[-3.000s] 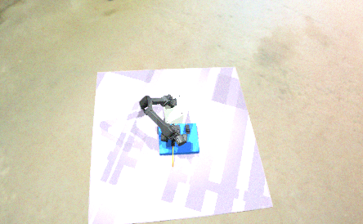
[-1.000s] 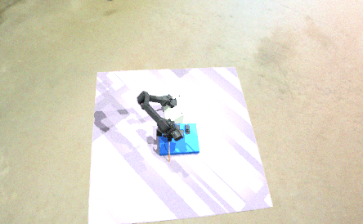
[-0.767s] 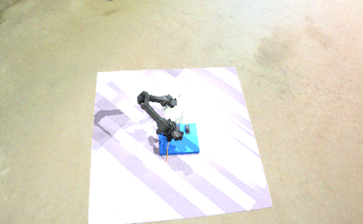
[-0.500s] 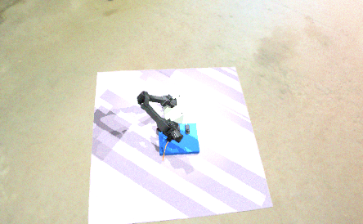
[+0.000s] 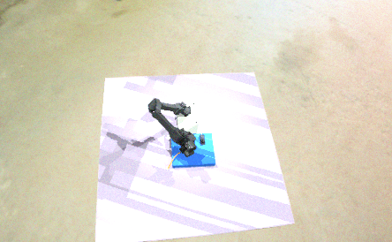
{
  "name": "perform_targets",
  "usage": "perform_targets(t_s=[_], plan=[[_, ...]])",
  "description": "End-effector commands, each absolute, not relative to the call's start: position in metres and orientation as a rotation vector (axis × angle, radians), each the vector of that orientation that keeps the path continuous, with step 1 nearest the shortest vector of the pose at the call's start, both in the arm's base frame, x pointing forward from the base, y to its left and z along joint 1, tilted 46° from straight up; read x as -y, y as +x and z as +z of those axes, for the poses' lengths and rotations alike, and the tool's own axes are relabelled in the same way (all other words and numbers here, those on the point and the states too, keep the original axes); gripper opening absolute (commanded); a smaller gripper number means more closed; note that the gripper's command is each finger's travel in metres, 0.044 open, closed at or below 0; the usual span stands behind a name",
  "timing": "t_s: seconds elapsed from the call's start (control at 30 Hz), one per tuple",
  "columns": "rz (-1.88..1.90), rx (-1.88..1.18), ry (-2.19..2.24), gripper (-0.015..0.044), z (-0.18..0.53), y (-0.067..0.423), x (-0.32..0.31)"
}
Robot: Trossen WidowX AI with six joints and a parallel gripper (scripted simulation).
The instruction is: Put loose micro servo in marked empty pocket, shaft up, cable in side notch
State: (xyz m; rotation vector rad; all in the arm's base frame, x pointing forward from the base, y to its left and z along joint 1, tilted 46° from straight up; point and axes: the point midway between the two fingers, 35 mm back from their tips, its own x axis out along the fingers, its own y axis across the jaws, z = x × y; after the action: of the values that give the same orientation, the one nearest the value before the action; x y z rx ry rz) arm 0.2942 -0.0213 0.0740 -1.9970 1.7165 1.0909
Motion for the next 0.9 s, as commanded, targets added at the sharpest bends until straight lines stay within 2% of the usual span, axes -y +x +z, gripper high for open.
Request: perform_targets(t_s=[0.0,0.87], plan=[[0.937,-1.742,-1.915,0.0000,0.0757,0.2939,0.0217],[0.075,-1.725,-1.299,0.0000,0.0757,0.2940,0.0217]])
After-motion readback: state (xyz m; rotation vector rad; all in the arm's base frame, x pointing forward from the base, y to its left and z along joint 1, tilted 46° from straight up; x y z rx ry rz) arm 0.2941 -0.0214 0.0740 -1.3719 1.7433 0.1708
